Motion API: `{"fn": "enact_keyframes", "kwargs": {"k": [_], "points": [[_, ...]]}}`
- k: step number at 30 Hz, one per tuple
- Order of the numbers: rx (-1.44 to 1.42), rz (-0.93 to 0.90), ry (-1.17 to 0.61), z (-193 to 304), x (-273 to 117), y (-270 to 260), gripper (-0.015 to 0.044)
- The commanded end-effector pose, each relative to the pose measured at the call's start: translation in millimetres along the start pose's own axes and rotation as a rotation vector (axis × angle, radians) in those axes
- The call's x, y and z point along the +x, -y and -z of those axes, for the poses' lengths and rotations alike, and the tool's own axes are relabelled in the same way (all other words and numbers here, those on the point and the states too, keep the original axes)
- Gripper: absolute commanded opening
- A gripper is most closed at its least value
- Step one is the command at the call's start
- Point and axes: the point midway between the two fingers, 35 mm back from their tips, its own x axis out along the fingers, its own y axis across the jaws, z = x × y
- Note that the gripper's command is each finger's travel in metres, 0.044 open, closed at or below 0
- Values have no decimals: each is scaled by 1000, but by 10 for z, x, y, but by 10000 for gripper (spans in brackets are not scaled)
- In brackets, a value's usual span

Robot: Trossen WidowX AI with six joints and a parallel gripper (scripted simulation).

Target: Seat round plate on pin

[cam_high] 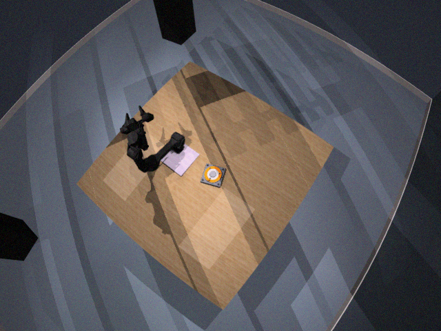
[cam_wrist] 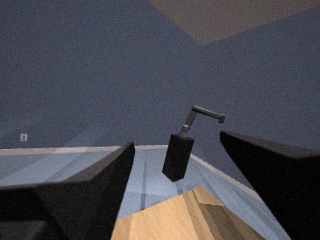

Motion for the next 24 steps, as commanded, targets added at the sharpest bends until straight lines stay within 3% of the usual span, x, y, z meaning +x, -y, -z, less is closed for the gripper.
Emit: {"fn": "enact_keyframes", "kwargs": {"k": [1, 8, 15, 19, 24], "points": [[2, 7, -5, 13, 14, 29, 374], [115, 300, -252, 509, 660, 938, 190], [262, 623, -498, 1175, 852, 1918, 6], [353, 767, -580, 1485, 752, 2313, 0], [523, 1053, -744, 2093, 270, 2968, 0]]}}
